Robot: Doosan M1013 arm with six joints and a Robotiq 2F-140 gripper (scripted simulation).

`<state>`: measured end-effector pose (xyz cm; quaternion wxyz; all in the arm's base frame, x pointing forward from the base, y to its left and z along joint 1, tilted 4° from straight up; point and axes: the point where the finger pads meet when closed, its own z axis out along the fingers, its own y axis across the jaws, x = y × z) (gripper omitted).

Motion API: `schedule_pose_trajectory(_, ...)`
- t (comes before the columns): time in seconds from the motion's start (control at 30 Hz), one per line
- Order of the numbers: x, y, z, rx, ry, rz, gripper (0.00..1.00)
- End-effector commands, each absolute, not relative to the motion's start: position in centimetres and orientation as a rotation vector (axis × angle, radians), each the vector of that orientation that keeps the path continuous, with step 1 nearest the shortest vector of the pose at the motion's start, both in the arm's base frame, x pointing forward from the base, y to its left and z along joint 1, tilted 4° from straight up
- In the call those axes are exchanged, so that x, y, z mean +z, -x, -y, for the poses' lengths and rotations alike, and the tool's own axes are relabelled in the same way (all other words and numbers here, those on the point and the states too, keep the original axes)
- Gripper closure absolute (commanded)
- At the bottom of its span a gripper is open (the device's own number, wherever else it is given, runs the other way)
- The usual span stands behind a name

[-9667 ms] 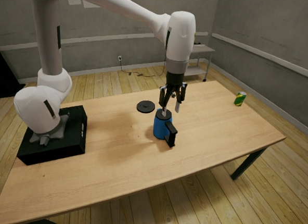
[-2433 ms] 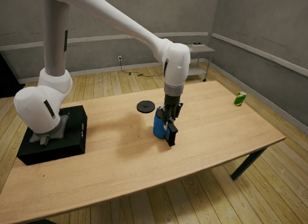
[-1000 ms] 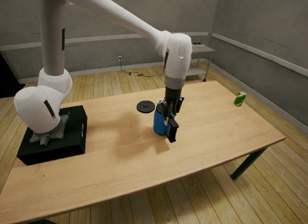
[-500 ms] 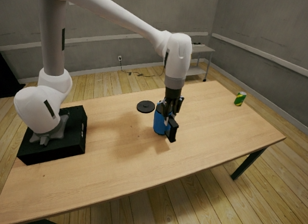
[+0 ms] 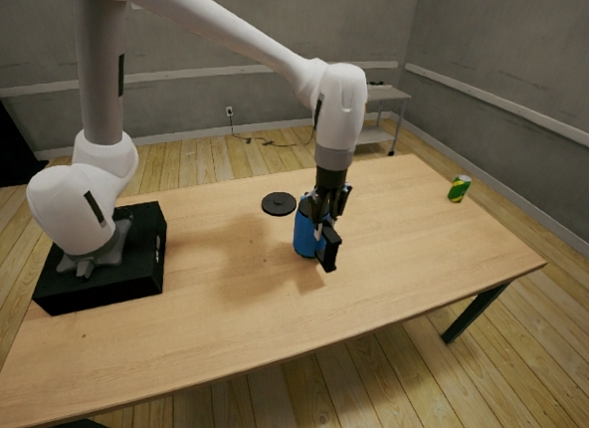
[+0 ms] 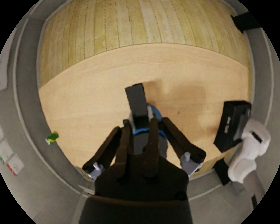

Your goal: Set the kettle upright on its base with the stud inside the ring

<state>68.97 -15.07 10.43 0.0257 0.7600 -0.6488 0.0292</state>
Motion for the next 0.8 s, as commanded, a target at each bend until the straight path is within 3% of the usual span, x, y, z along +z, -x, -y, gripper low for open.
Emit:
schedule_pose_trajectory(0.0, 10.5, -69.0, 15.1, 0.092, -2.35, 2.006, 0.9)
schedule_pose_trajectory(0.77, 10.4, -68.8, 13.8, 0.092, -2.35, 2.006, 0.9)
